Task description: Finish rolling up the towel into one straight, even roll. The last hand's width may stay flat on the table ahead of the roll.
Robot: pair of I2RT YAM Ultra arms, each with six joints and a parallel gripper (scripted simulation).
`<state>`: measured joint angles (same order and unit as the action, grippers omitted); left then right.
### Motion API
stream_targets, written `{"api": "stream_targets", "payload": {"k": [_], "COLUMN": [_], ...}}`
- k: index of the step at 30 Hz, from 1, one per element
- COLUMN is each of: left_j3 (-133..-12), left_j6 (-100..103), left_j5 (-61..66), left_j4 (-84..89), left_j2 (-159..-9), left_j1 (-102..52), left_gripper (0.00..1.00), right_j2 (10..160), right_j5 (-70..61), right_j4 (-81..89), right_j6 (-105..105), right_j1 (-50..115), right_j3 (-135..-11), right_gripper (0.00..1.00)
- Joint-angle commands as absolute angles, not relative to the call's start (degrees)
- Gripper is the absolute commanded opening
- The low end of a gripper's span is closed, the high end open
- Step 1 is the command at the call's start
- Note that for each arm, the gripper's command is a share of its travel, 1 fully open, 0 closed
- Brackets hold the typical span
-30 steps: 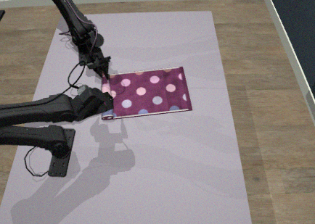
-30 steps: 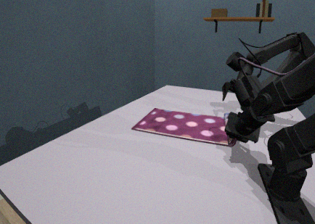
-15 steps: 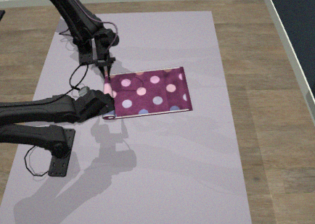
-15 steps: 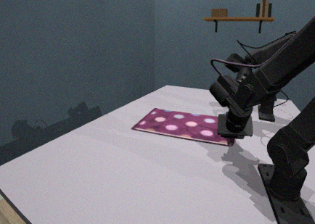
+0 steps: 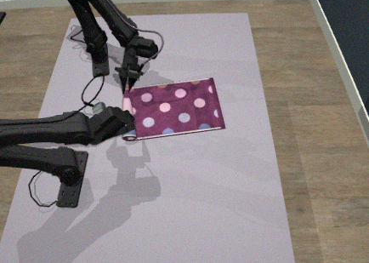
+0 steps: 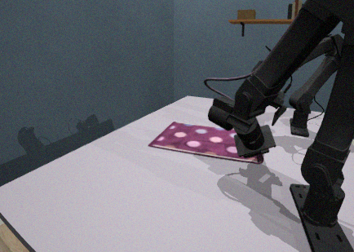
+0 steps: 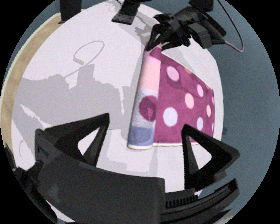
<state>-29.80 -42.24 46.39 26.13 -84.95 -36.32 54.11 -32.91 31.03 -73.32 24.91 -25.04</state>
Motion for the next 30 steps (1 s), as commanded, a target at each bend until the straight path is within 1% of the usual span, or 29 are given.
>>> {"api": "stream_targets", "payload": {"k": [1,7,16,30], "left_j3": [-33.2,-37.6,-40.6,-40.1], "left_j6": [-46.0,-50.3,-54.4,-55.2], "left_j5": [51.4,54.8,56.3,56.3], "left_j4": [34.3,41.2,46.6,44.1], "left_j2": [-89.4,-96.4,-101.3,-104.2], "left_j1": [-34.8,-33.0,-32.1,-32.0], "left_gripper": [0.14,0.14,0.14,0.14], "right_j2": [55.0,55.0,55.0,57.0], "right_j5": [-33.9,-33.9,-33.9,-34.1], "right_j4": [30.6,30.6,30.6,29.0], "right_j6": [-73.6,-73.6,-73.6,-74.2], "right_j1": [24.2,24.2,24.2,24.5], "right_j3": [-25.5,-25.5,-25.5,-25.7], "right_gripper": [0.98,0.98,0.98,0.98]}}
